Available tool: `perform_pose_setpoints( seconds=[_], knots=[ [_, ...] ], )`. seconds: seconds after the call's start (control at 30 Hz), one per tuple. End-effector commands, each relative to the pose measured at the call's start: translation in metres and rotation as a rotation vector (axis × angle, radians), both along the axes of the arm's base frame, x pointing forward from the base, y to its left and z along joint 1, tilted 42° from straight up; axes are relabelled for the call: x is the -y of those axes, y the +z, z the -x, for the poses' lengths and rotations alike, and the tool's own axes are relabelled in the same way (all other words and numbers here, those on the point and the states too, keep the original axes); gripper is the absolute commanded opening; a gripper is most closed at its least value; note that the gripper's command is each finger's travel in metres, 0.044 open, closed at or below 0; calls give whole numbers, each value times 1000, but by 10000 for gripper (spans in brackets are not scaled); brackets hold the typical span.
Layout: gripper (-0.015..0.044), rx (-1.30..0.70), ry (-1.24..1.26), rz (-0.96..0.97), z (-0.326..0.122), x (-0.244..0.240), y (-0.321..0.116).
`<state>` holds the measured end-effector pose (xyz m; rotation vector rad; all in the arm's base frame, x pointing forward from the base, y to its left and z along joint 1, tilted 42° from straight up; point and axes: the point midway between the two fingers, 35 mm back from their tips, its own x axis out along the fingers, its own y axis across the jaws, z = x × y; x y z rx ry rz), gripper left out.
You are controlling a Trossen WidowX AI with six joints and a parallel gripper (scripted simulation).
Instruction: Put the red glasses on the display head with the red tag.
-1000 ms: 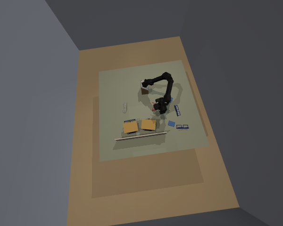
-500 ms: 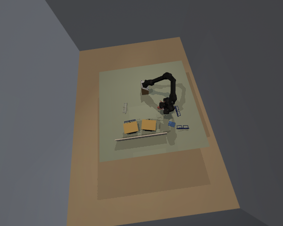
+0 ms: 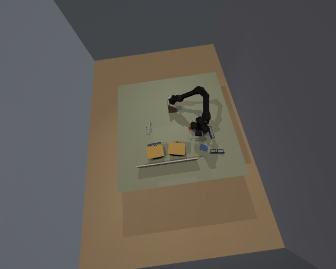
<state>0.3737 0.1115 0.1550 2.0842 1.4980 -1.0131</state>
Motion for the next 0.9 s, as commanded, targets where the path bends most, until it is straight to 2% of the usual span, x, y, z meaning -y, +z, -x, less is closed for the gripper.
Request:
perform_pose_setpoints(
  seconds=[0.0, 0.87],
  knots=[
    [0, -21, 4, 1, -1, -18, -23],
    [0, -21, 4, 1, -7, -17, -35]
  ],
)
